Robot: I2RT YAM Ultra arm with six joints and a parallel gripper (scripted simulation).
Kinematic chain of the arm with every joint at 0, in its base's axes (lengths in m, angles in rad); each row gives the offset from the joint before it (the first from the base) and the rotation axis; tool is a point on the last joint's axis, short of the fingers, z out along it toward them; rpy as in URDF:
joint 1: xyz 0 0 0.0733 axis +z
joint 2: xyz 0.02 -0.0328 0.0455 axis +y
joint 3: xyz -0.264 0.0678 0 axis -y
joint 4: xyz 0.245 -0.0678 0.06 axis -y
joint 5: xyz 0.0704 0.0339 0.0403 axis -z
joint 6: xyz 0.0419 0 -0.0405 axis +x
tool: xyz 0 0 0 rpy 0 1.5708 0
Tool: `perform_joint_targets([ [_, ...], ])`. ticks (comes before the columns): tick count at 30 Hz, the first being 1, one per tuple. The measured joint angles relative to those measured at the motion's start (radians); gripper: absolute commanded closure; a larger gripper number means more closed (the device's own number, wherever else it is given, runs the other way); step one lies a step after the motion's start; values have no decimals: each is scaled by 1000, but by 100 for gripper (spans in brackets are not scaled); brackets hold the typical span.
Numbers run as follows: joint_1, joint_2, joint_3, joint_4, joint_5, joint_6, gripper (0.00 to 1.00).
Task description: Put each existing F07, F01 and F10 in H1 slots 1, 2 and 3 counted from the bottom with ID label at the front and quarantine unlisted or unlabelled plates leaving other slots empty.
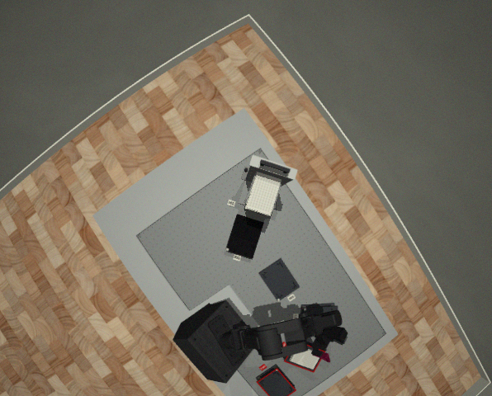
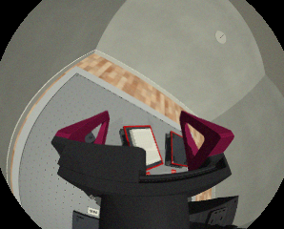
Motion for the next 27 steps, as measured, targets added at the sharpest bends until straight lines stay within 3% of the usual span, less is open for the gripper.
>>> perform_joint_targets([
  [16,0,0,0,0,-1,0,0],
  [17,0,0,0,0,-1,0,100],
  [27,28,-68,30,-108,-113,-51,100],
])
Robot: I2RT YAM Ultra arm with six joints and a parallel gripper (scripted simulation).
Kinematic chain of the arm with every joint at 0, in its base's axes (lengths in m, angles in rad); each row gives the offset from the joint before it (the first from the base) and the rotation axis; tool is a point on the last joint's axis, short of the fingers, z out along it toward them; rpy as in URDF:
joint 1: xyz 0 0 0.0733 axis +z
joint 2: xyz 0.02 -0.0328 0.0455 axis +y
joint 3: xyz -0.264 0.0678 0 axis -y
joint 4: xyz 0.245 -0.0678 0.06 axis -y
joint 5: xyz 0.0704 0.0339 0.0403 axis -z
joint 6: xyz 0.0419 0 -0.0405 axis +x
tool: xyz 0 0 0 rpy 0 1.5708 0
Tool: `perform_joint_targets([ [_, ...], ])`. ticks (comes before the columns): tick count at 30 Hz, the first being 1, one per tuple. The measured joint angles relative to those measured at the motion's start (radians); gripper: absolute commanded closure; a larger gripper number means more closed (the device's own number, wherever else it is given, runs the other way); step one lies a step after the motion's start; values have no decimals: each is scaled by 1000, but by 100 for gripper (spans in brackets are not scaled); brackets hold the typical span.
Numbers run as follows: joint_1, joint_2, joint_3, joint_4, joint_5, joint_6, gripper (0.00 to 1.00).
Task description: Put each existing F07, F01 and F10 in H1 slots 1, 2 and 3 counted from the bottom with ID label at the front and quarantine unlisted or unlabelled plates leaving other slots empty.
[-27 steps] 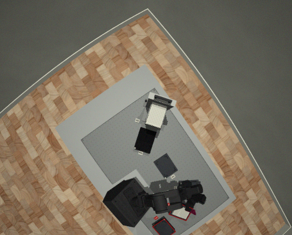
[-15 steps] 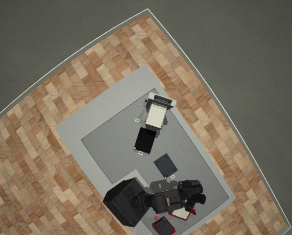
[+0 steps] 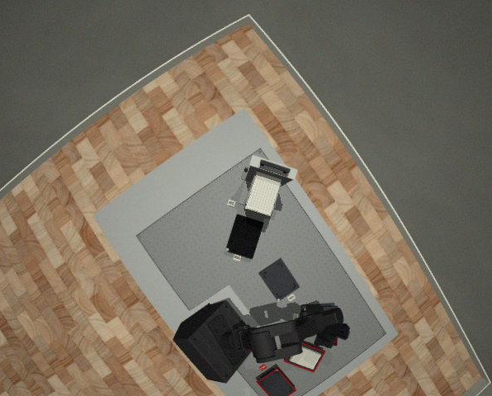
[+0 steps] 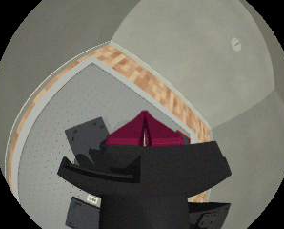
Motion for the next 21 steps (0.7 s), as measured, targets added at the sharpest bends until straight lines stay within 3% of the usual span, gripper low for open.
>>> perform_joint_targets([
  [21,101,-91,66,-287,-214,-98,100],
])
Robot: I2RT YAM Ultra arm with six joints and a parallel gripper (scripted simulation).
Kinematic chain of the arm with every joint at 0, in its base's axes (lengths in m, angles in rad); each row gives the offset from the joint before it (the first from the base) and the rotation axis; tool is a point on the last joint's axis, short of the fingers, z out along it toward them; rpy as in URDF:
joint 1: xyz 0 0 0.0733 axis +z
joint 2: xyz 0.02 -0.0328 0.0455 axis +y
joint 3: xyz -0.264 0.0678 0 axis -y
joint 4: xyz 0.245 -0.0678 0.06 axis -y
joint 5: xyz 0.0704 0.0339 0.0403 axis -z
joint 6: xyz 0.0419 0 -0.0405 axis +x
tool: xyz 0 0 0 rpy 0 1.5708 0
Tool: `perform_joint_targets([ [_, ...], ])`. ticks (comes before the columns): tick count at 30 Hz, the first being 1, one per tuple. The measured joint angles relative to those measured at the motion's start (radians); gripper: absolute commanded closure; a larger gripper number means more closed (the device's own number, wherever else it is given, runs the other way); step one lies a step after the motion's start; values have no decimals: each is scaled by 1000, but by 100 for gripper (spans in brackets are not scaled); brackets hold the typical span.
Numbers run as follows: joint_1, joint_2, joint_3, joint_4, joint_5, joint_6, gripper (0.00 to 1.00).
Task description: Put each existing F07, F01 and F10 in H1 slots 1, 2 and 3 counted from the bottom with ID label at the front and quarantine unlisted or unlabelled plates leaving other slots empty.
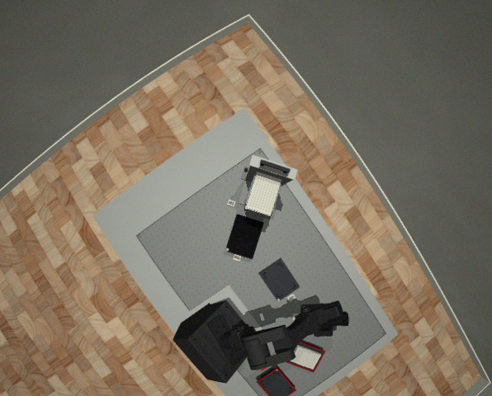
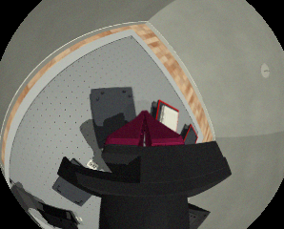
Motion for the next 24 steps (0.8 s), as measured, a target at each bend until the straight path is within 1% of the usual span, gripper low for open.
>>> perform_joint_targets([
  [8,5,-34,28,-106,-95,-48,100],
  [12,47,-50,36,-150,-114,-56,100],
  [14,48,-58,42,-180,-137,-67,100],
  [18,77,-76,53,-229,-164,-79,100],
  [22,79,-88,64,-272,-199,-96,100],
  [24,89,-94,69,-292,-207,-100,100],
])
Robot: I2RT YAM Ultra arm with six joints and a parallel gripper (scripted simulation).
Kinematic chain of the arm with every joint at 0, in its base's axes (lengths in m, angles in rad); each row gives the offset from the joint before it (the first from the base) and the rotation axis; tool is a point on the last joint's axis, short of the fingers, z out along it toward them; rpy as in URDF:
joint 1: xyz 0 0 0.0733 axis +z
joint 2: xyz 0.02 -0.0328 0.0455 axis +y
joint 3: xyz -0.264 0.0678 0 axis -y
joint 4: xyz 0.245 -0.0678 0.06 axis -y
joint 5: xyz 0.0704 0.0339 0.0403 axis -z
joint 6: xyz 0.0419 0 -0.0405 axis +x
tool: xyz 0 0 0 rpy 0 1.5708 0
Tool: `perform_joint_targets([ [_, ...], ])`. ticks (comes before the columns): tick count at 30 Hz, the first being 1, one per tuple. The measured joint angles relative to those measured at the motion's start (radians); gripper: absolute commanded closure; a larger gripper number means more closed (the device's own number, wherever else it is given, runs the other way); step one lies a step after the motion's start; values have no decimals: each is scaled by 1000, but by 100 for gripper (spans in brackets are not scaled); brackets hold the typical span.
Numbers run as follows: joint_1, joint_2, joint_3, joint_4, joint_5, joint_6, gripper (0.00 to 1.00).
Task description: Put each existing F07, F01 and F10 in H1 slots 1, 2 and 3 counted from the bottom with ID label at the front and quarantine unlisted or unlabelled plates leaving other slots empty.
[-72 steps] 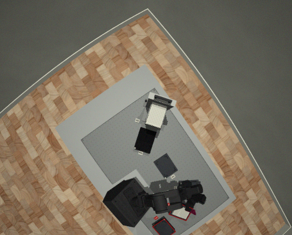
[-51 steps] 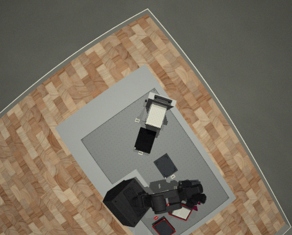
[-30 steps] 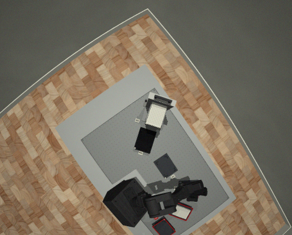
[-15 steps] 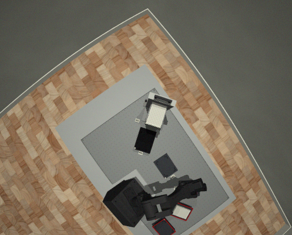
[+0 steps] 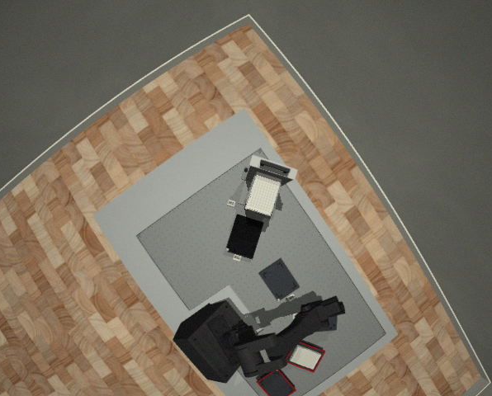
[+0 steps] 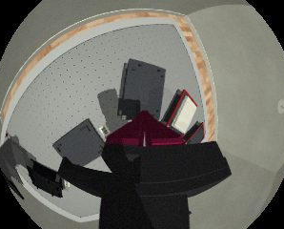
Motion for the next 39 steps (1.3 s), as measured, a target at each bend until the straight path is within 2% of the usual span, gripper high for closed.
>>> perform_joint_targets([
  [5,19,-21,16,-64,-50,-24,100],
  [9,59,-42,22,-108,-67,-28,100],
  [19,63,-69,55,-225,-169,-85,100],
  [23,114,-94,56,-264,-175,-82,100],
  [31,143,-126,74,-350,-229,-104,100],
  [35,130,-130,89,-395,-274,-133,100],
  [39,164,-152,95,-436,-297,-140,100],
])
